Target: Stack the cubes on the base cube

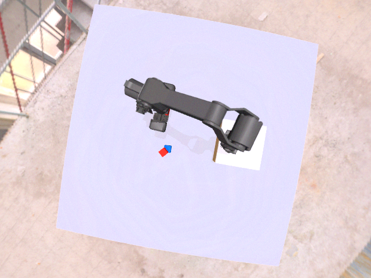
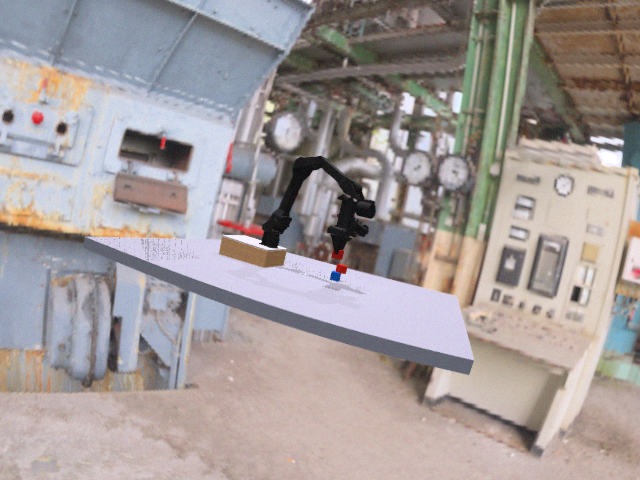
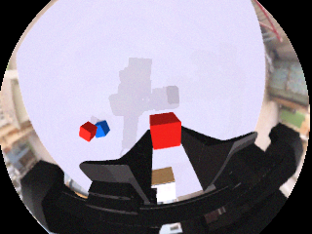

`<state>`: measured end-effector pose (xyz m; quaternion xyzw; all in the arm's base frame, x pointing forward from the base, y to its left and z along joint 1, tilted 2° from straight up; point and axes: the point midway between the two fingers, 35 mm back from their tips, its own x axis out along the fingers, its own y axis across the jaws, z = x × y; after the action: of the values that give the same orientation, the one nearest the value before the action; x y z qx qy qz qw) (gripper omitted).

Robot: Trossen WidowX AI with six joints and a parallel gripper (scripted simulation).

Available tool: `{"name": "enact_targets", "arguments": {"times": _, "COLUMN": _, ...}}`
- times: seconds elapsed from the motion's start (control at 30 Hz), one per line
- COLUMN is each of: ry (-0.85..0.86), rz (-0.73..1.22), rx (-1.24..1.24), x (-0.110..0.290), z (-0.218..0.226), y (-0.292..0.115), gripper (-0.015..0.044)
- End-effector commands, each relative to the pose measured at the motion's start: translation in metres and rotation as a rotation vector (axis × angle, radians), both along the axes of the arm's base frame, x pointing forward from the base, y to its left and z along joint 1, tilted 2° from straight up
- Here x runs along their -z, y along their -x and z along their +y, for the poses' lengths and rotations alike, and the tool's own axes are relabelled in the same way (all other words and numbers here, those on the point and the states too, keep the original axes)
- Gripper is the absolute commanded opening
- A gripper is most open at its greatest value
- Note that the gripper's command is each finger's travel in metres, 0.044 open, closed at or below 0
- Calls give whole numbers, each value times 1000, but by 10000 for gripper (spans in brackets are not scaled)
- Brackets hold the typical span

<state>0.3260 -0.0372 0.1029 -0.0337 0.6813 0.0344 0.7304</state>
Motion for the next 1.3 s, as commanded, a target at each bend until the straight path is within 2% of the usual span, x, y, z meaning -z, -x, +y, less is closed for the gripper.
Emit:
{"name": "enact_targets", "arguments": {"times": 0.0, "ry": 0, "rz": -4, "rx": -52, "x": 1, "z": 11, "y": 1, "gripper": 105}}
{"name": "enact_targets", "arguments": {"times": 1.27, "ry": 27, "rz": -5, "rx": -610, "x": 9, "z": 112, "y": 36, "gripper": 105}}
